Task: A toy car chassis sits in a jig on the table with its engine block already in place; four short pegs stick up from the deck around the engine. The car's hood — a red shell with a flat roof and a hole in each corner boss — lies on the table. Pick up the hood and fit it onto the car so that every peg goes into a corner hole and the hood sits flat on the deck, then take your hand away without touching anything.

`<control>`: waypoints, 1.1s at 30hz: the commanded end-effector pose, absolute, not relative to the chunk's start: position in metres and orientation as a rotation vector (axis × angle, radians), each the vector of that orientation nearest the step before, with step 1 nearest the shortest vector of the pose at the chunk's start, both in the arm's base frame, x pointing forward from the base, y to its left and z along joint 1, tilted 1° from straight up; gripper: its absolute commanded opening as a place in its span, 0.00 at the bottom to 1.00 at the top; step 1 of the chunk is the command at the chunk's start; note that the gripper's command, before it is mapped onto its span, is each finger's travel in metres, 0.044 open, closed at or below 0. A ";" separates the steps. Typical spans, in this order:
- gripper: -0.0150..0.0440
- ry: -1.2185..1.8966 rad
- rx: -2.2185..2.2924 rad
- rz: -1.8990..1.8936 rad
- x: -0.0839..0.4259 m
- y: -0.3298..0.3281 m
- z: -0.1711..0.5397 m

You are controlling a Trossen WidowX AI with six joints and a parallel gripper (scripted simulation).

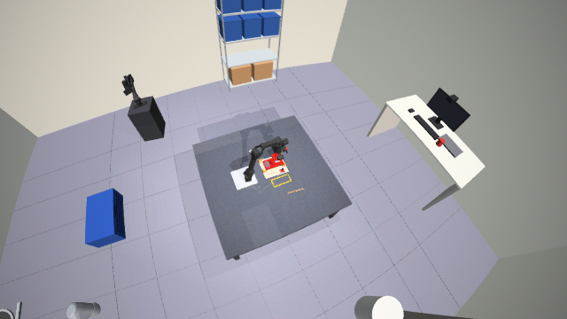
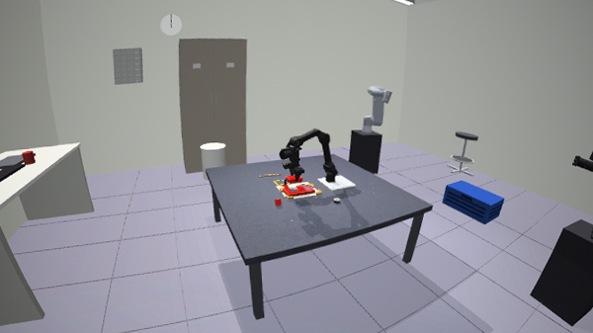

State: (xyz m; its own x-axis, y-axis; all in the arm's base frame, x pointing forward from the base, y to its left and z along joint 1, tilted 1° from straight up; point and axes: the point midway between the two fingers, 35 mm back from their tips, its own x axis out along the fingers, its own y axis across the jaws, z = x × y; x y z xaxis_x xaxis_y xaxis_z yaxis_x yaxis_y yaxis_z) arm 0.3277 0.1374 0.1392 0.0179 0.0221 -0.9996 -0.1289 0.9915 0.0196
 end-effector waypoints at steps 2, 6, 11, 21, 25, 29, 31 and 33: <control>0.25 1.543 -0.102 0.135 0.330 0.138 0.140; 0.25 1.543 -0.102 0.135 0.330 0.138 0.133; 0.25 1.543 -0.102 0.135 0.331 0.139 0.112; 0.25 1.543 -0.102 0.135 0.331 0.138 0.091; 0.25 1.543 -0.102 0.135 0.331 0.137 0.091; 0.25 1.543 -0.102 0.135 0.331 0.137 0.091; 0.25 1.543 -0.102 0.135 0.331 0.137 0.091; 0.25 1.543 -0.102 0.135 0.331 0.137 0.091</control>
State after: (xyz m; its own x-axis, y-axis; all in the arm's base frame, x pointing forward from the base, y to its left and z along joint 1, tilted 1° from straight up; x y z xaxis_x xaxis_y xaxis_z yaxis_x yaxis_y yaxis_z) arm 0.3316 0.1373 0.0921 0.0238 0.0243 -0.9994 -0.1486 0.9887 0.0205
